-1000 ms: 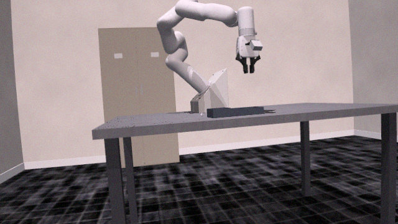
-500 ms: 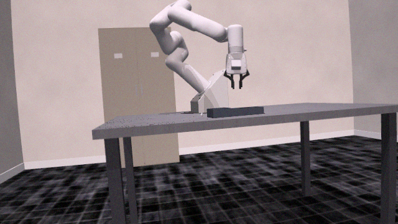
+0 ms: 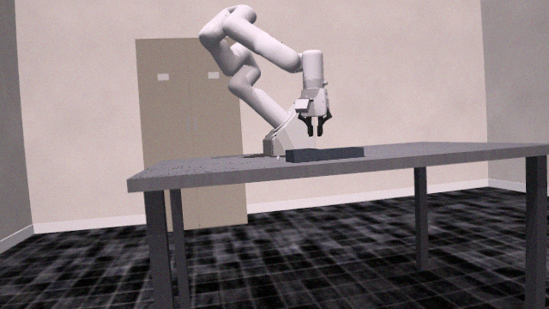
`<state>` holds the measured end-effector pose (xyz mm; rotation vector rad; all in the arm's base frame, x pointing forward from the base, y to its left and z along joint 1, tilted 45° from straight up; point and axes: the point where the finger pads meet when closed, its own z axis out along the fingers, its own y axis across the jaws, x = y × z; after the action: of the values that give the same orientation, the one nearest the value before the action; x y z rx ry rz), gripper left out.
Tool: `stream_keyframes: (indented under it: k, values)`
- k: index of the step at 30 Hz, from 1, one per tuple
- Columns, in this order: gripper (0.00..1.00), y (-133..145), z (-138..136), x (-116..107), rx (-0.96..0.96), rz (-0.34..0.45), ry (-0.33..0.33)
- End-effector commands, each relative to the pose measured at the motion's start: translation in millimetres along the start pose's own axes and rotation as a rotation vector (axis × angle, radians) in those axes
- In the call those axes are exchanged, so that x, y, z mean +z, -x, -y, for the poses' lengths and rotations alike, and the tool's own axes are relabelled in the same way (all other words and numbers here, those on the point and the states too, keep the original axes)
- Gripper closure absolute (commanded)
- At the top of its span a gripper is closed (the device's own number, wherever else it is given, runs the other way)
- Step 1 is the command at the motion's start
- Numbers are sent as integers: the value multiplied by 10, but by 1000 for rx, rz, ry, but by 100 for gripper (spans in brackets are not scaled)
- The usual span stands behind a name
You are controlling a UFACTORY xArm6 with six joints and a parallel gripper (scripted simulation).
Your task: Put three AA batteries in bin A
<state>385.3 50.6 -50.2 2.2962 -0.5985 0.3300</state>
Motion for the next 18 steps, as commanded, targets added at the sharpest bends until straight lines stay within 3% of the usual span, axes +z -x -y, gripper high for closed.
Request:
stream_keyframes:
  k: [1,11,18]
  values:
    - [72,-14,-13,3,156,-18,-23]
    - [72,-13,15,2,392,-43,-52]
    - [72,-12,29,2,406,-45,-54]
